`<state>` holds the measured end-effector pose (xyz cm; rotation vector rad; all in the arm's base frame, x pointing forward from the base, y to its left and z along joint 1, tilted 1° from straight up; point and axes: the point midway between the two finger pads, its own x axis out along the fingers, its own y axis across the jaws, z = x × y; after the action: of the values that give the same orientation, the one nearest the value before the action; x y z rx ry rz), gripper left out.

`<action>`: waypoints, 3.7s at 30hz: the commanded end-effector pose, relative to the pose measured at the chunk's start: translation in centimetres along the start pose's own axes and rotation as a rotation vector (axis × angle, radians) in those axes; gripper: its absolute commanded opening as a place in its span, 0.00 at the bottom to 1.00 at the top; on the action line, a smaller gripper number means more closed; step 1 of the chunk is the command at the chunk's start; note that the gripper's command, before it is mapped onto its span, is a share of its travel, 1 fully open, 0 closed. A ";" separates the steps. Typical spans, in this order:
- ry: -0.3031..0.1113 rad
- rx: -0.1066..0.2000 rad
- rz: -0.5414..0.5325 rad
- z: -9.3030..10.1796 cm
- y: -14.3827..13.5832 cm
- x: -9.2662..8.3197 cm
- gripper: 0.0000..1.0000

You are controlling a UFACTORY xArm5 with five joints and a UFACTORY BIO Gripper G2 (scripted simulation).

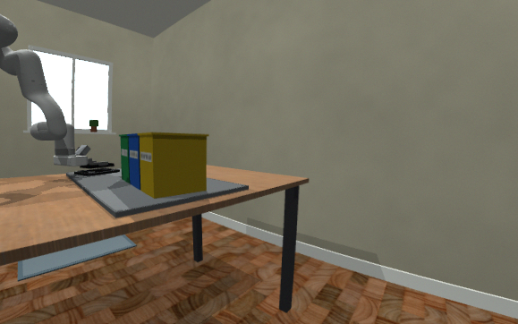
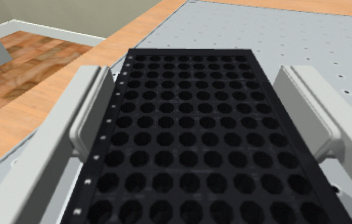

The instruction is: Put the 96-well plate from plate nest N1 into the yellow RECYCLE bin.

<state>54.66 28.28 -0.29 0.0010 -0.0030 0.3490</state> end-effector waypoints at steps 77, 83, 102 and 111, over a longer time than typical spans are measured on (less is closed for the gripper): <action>-0.003 0.009 0.000 10.8 -0.1 0.1 0.00; -0.003 0.009 0.000 11.4 -0.1 0.1 0.00; -0.003 0.009 0.000 14.3 -0.1 0.1 0.00; -0.003 0.009 0.000 15.8 -0.1 0.1 0.00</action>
<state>54.69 28.16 14.49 0.0012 -0.0035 0.3490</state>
